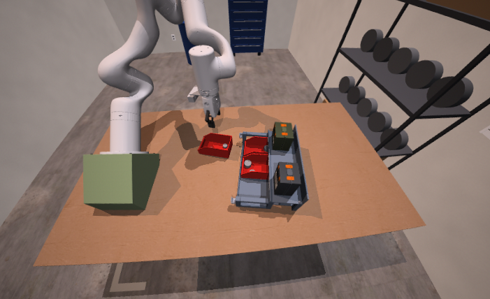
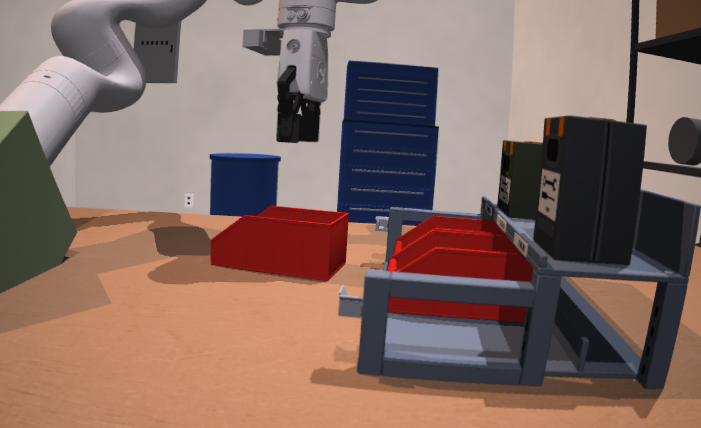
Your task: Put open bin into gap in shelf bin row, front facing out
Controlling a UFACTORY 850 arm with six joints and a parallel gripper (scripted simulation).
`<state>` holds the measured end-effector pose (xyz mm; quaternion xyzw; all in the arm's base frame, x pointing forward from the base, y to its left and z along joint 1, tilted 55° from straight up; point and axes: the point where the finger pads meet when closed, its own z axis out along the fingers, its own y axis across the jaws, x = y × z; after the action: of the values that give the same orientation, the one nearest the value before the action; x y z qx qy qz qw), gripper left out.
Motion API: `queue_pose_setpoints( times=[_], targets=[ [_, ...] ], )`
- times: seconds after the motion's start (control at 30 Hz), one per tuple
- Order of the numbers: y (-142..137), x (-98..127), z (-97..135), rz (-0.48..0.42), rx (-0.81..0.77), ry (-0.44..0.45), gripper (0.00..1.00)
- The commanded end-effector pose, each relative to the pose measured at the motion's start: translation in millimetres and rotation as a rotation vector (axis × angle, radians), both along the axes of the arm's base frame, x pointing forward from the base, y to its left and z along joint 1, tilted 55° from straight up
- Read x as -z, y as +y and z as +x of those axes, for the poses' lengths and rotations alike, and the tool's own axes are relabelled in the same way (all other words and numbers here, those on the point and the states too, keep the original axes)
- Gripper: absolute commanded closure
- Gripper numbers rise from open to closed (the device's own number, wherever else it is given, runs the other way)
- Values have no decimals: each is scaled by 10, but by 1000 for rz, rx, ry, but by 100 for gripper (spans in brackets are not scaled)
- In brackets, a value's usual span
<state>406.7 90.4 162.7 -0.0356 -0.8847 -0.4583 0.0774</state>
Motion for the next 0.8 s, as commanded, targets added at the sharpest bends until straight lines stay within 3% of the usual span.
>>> queue_pose_setpoints(
  times=[0.0, 0.77],
  targets=[
    [219, 151, -15, 1, 1, -2, 0],
    [142, 97, -5, 1, 1, -2, 0]
  ],
)
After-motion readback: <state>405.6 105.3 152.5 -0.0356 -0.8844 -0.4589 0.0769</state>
